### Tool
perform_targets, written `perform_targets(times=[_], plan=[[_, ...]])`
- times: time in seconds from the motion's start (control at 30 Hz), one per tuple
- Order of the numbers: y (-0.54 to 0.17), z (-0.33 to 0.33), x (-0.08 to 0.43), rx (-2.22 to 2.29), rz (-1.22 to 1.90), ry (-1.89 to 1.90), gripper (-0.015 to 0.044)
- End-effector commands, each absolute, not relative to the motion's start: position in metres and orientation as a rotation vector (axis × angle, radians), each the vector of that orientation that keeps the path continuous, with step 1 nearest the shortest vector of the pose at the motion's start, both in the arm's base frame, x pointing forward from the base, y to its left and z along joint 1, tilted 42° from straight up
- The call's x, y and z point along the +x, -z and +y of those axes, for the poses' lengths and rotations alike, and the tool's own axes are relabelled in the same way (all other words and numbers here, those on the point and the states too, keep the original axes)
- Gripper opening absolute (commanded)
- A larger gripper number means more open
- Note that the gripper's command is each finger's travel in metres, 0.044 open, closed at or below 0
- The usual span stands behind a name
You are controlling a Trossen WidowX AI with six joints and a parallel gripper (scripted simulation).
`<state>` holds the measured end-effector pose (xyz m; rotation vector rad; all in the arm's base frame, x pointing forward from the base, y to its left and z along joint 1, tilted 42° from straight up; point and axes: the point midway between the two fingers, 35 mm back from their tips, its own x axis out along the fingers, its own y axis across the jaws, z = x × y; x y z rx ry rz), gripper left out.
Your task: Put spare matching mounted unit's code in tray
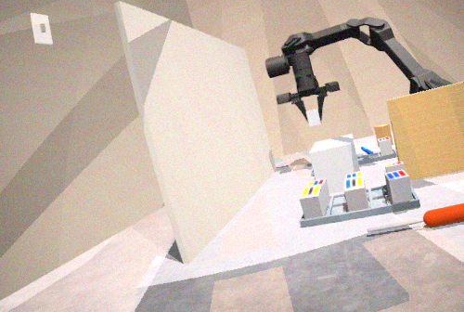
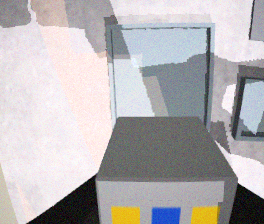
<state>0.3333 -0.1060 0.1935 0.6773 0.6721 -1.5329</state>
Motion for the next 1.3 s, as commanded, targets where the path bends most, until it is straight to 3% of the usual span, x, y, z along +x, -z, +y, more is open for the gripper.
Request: perform_targets(times=[0.0,1.27], plan=[[-0.19,-0.11,0.333,0.668,0.676,1.536,0.0],[-0.167,-0.13,0.333,0.67,0.675,1.541,0.0]])
